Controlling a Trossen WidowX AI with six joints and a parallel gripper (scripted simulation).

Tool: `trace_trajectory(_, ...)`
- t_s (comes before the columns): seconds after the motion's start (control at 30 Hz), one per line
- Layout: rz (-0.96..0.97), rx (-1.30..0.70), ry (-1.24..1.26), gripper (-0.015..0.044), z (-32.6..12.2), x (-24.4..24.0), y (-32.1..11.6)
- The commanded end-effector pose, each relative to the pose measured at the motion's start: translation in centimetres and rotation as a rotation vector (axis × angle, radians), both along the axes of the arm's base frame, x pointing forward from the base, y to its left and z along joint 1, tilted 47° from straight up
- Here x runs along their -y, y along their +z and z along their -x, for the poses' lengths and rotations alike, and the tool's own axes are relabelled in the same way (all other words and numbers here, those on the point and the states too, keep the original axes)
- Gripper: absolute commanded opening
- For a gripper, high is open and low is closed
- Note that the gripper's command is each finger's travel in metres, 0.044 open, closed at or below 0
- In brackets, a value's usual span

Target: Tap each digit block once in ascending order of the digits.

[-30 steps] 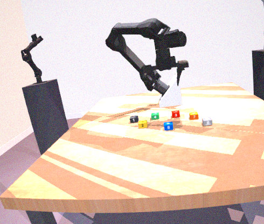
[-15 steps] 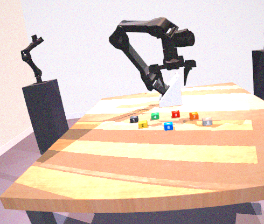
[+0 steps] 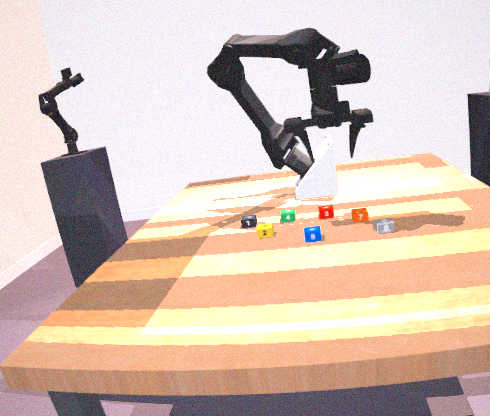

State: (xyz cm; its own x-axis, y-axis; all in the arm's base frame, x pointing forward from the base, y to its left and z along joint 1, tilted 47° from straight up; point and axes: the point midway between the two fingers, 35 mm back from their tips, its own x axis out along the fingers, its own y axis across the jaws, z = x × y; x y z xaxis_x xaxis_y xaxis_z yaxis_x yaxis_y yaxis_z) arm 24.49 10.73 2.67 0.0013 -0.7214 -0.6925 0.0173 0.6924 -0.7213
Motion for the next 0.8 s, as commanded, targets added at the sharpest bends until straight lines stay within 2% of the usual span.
trace_trajectory(0.0, -0.004, 0.003, -0.006, 0.0400, -2.47, -2.52, -2.84)
trace_trajectory(0.77, -0.004, 0.003, -0.005, 0.0400, -2.89, -2.94, -3.38)
